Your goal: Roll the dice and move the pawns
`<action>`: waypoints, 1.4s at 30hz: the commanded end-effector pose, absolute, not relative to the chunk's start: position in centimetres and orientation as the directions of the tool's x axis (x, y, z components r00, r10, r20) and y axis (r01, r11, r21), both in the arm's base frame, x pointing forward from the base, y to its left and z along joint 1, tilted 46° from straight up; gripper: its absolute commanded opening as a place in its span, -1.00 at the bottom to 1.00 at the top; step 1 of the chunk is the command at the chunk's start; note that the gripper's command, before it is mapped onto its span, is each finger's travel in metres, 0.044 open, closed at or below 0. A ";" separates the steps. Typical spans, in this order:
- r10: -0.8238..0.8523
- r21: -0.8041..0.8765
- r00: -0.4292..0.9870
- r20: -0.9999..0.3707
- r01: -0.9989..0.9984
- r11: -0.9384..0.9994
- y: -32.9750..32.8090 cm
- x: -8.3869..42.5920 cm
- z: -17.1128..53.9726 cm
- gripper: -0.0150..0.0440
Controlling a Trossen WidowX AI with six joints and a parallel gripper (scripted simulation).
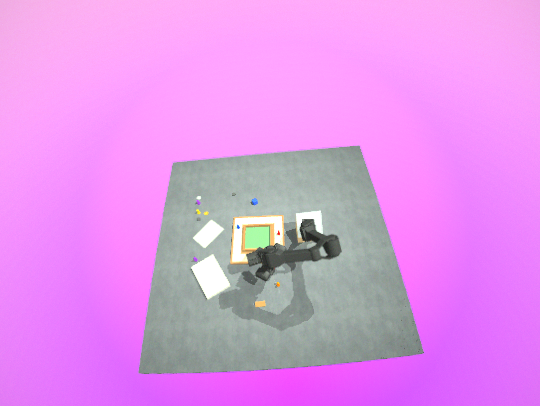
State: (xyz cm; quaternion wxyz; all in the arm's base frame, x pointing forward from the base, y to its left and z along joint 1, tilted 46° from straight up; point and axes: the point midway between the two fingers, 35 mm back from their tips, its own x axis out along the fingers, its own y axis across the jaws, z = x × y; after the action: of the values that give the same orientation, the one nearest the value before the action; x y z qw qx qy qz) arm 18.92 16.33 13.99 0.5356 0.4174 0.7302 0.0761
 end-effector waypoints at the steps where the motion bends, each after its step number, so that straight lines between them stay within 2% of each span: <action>1: 0.695 0.566 -0.076 -0.715 0.521 0.639 15.2 19.2 15.4 -0.49; 14: 0.708 0.564 -0.078 -0.702 0.546 0.619 12.4 19.4 18.2 -0.49; 42: 0.694 0.188 -0.073 -0.716 0.937 0.293 5.2 26.8 6.6 -0.49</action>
State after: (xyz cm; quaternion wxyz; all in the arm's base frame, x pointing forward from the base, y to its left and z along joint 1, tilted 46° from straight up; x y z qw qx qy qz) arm 26.48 6.03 7.99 0.3898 0.5596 0.7181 -0.1388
